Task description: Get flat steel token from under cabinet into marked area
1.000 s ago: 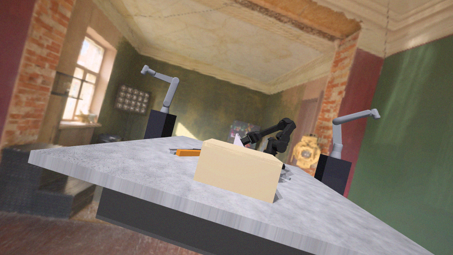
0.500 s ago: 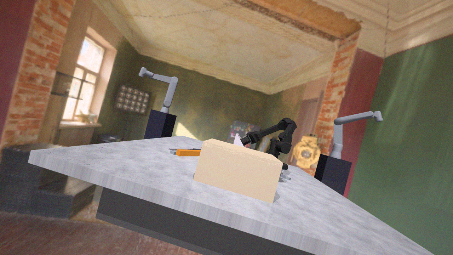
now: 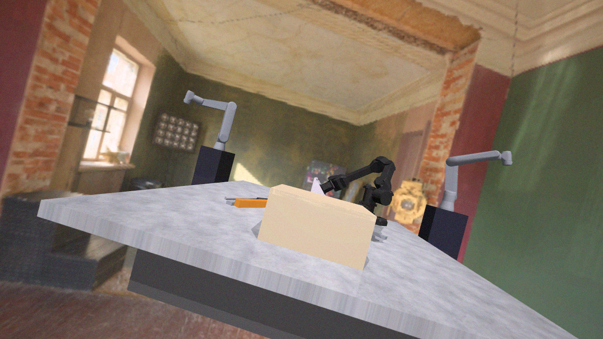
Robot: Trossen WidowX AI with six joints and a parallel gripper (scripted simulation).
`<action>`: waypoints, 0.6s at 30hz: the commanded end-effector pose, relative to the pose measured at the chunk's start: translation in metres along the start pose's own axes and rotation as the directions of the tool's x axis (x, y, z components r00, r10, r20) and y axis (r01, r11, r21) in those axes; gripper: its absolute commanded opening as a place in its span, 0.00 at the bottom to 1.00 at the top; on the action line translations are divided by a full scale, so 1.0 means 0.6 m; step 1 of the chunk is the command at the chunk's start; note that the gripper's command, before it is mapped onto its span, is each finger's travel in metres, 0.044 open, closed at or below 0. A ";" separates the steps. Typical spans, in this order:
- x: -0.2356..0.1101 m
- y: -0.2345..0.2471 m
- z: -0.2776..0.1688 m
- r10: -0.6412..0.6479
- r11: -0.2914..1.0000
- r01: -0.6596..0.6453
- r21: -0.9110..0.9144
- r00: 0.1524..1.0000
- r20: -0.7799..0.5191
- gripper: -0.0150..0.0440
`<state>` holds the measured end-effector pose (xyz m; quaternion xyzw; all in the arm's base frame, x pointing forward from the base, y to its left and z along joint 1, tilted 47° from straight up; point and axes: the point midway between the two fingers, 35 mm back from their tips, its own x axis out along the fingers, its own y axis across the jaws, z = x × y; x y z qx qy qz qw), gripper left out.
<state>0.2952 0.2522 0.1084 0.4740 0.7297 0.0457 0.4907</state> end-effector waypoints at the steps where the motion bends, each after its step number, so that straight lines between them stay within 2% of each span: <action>1: 0.002 -0.002 -0.017 -0.005 1.000 0.005 -0.002 1.000 0.001 0.25; 12: 0.002 0.003 -0.052 -0.004 1.000 0.004 -0.002 1.000 0.000 0.25; 18: -0.003 0.005 -0.041 -0.002 1.000 0.002 -0.001 1.000 -0.001 0.25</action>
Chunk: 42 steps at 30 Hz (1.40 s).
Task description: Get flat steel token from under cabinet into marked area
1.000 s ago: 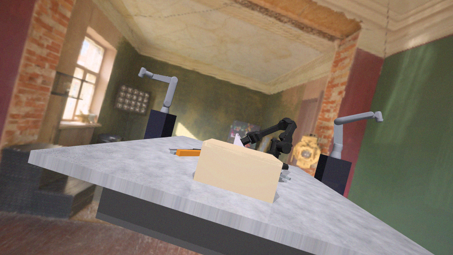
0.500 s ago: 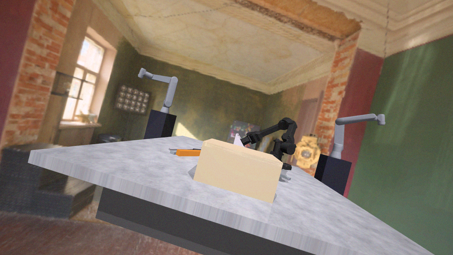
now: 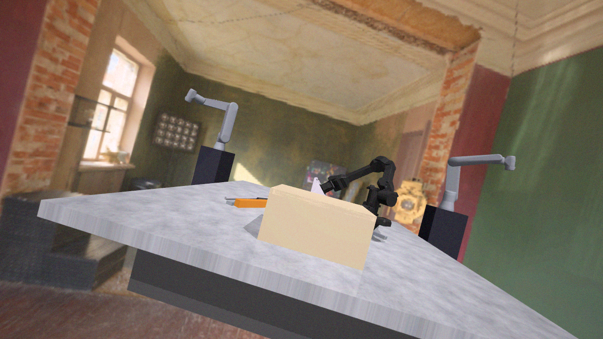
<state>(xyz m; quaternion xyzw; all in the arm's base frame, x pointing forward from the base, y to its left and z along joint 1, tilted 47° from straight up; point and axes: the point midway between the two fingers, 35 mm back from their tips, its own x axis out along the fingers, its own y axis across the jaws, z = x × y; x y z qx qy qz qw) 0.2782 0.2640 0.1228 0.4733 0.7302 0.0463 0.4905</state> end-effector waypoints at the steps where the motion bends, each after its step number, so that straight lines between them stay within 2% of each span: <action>1: -0.005 0.000 0.000 -0.001 1.000 0.001 0.000 1.000 0.001 0.25; 16: -0.037 -0.013 -0.001 -0.004 1.000 0.004 0.021 1.000 0.003 0.25; 39: -0.024 0.006 -0.015 -0.003 1.000 0.003 0.012 1.000 0.002 0.25; 42: -0.022 0.000 -0.019 -0.010 1.000 0.011 0.011 1.000 -0.016 0.39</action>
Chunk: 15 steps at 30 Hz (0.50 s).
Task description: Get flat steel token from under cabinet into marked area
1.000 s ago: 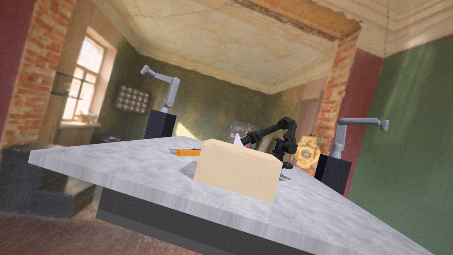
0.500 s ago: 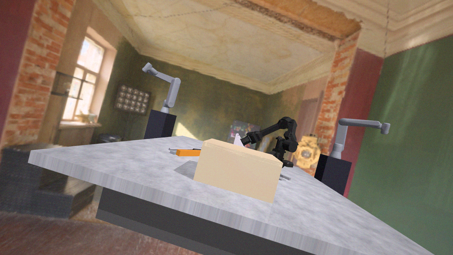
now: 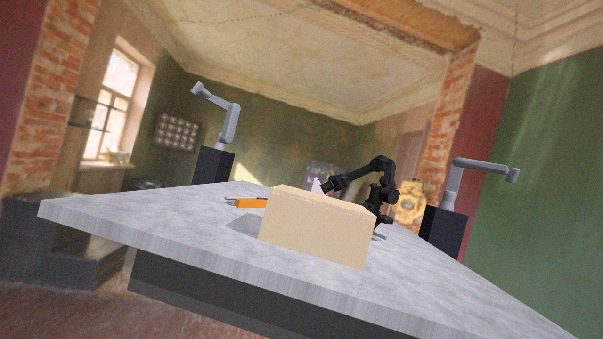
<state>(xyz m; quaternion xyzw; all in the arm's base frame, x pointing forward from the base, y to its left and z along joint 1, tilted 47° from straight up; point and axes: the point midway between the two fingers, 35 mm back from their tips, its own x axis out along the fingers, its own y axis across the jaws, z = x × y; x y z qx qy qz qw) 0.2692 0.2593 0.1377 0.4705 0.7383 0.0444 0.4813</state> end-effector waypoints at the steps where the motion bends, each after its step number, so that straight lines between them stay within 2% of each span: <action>1: 0.000 0.000 0.000 0.000 1.000 0.000 0.000 1.000 0.000 0.43; 5: 0.001 0.000 -0.002 -0.002 1.000 0.002 -0.002 1.000 -0.003 0.59; 8: 0.001 0.000 -0.002 -0.001 1.000 0.001 -0.003 1.000 -0.003 0.59; 11: 0.001 0.000 -0.002 0.005 1.000 -0.005 -0.002 1.000 0.011 0.71; 15: 0.016 0.003 0.000 0.010 1.000 -0.010 -0.005 1.000 0.021 0.71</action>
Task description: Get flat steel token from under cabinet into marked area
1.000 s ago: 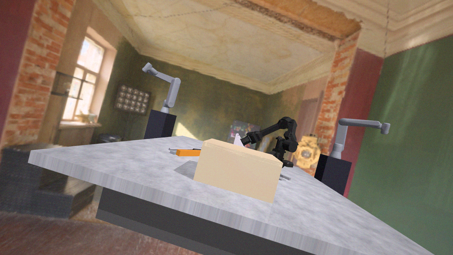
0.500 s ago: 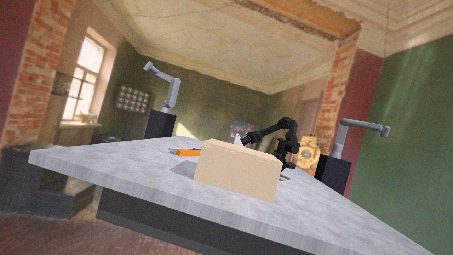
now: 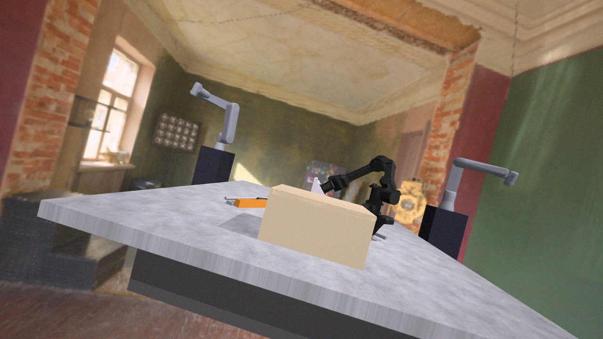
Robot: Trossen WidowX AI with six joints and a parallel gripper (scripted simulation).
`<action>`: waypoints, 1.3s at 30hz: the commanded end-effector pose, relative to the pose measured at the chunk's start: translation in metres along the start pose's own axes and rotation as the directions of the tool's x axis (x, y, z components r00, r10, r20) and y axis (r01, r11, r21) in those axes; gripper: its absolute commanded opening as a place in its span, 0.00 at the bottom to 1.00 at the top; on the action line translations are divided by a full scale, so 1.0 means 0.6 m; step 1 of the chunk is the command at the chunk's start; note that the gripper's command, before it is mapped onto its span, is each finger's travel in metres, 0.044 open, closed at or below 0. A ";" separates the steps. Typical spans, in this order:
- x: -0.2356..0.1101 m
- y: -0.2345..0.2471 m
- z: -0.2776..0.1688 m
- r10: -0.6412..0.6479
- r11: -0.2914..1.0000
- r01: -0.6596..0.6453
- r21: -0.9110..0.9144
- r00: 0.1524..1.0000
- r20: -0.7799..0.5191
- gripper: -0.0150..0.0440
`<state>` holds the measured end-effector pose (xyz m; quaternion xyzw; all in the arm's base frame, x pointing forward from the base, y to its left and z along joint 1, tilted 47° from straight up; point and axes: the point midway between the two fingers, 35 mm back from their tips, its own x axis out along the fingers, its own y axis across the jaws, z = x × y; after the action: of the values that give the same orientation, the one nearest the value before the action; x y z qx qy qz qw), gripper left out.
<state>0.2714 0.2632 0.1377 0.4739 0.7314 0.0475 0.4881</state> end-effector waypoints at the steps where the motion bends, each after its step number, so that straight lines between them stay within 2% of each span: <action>1: 0.013 -0.001 0.000 -0.004 1.000 0.004 0.001 1.000 0.007 0.71; 15: 0.021 -0.008 -0.005 -0.004 1.000 0.004 0.008 1.000 0.007 0.71; 18: 0.017 0.000 -0.005 0.002 1.000 -0.002 -0.004 1.000 0.003 0.58; 30: 0.017 0.000 -0.005 0.002 1.000 -0.002 -0.004 1.000 0.003 0.44; 34: 0.017 0.000 -0.005 0.002 1.000 -0.002 -0.004 1.000 0.003 0.26; 39: 0.017 0.000 0.000 0.001 1.000 -0.001 -0.005 1.000 0.004 0.25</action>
<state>0.2677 0.2712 0.1316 0.4738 0.7310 0.0463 0.4889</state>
